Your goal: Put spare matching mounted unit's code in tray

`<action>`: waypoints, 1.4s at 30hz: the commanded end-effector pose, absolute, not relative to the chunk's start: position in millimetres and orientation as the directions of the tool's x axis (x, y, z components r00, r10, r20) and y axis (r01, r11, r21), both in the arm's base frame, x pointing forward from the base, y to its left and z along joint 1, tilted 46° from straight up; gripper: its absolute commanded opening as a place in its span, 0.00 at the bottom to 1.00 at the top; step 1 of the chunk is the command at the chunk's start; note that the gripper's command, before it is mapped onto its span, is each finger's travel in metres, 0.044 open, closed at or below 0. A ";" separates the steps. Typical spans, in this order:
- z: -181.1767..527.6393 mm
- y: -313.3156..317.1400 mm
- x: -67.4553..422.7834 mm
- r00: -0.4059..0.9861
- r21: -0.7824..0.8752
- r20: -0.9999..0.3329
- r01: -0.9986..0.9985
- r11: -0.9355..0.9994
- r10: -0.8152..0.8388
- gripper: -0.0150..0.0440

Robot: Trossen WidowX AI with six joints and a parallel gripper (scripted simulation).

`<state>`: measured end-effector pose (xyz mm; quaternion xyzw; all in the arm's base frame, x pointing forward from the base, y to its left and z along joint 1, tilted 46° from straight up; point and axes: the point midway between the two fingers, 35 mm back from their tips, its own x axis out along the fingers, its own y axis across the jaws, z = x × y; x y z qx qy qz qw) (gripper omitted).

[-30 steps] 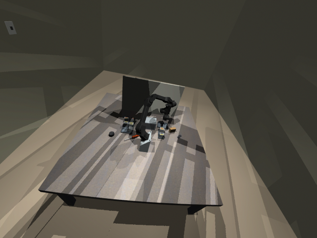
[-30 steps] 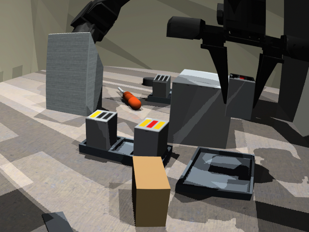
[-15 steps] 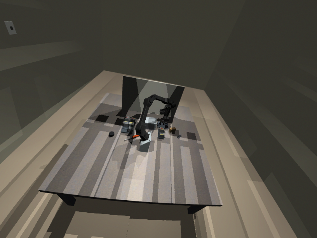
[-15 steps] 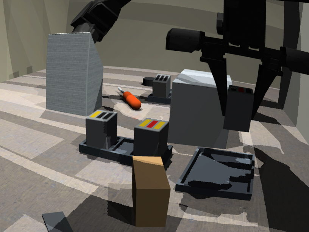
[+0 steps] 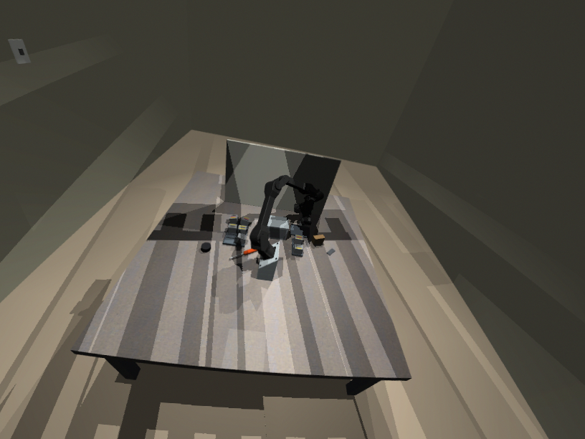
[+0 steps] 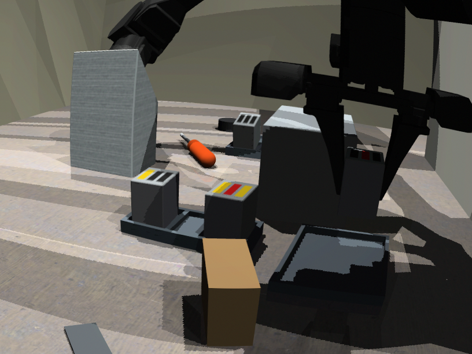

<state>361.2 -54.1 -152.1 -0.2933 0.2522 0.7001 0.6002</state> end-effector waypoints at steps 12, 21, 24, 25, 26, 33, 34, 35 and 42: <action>-162.0 -42.5 357.3 -0.107 0.005 -0.709 -0.989 -0.147 0.697 0.25; -167.8 -35.9 355.1 -0.107 0.005 -0.708 -0.989 -0.147 0.698 0.25; -169.7 -33.7 354.3 -0.107 0.005 -0.708 -0.989 -0.147 0.698 0.25; -170.4 -32.9 354.0 -0.107 0.005 -0.708 -0.989 -0.147 0.698 0.25; -171.0 -32.2 353.7 -0.107 0.005 -0.708 -0.989 -0.147 0.698 0.25; -175.3 -27.1 351.8 -0.108 0.005 -0.707 -0.989 -0.147 0.699 0.25; -175.9 -26.3 351.5 -0.108 0.005 -0.707 -0.989 -0.147 0.699 0.25; -176.5 -25.6 351.2 -0.108 0.005 -0.707 -0.989 -0.147 0.699 0.25; -180.7 -20.5 349.0 -0.108 0.005 -0.706 -0.989 -0.148 0.700 0.25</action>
